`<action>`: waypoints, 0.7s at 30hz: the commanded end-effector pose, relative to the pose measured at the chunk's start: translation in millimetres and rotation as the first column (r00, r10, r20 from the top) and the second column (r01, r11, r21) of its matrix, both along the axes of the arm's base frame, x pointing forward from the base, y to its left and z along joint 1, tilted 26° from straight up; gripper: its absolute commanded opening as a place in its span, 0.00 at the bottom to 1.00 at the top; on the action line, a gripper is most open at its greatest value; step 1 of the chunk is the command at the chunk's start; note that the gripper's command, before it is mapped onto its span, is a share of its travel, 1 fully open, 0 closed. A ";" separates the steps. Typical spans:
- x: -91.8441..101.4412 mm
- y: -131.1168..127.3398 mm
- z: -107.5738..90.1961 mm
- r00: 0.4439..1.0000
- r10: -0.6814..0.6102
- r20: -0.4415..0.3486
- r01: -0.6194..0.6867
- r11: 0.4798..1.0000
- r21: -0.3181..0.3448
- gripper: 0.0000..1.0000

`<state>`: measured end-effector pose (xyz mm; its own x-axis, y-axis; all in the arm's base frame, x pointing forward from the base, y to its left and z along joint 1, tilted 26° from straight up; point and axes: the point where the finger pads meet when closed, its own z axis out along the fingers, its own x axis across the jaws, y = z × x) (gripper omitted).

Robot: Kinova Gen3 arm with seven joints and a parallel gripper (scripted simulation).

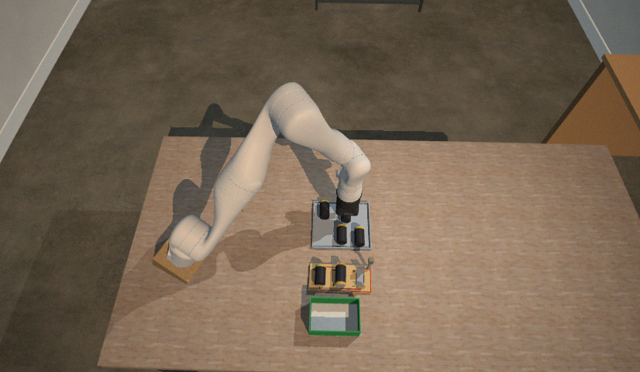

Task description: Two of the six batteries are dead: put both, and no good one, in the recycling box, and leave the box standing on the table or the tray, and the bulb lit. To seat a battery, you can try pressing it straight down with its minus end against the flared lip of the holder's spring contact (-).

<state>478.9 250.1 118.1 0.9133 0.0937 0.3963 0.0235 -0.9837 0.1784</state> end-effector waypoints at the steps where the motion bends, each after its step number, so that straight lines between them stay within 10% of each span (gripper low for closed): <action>1: 1.0 -1.5 -1.1 1.000 -0.003 0.000 0.003 1.000 -0.002 0.90; 19: 4.8 -3.0 -9.7 1.000 -0.003 0.000 0.003 1.000 -0.002 0.90; 20: 4.8 -3.0 -9.7 1.000 -0.003 0.000 0.003 1.000 -0.002 0.57; 21: 4.8 -3.0 -9.7 1.000 -0.003 0.000 0.003 1.000 -0.002 0.57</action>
